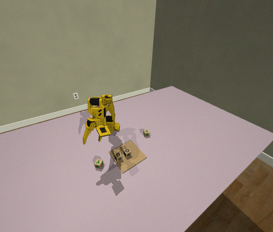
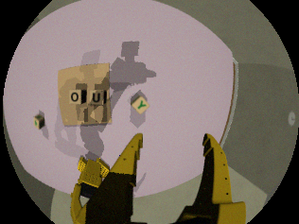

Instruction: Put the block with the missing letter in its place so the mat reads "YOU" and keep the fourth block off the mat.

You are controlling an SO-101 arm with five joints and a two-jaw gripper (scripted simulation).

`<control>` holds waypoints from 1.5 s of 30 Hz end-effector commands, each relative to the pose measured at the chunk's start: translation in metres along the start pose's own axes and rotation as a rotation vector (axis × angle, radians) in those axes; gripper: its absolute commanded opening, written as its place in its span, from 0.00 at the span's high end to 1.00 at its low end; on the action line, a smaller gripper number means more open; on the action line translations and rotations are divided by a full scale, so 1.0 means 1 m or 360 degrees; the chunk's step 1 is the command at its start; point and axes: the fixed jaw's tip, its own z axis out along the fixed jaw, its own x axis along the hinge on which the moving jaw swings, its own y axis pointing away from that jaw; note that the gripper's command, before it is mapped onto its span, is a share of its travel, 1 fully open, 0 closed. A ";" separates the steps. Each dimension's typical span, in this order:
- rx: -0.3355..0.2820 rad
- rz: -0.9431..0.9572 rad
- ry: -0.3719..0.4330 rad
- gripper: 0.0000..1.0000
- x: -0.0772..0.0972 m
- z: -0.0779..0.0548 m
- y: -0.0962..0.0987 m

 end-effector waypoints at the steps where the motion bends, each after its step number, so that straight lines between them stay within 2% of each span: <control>1: 0.0132 -0.0221 -0.0116 0.65 -0.004 -0.015 -0.009; 20: 0.0110 -0.0928 -0.0039 0.65 0.007 -0.005 -0.010; 41: 0.0101 -0.1062 -0.0025 0.65 0.009 -0.003 -0.010; 45: 0.0061 -0.1062 -0.0005 0.65 0.010 0.002 -0.009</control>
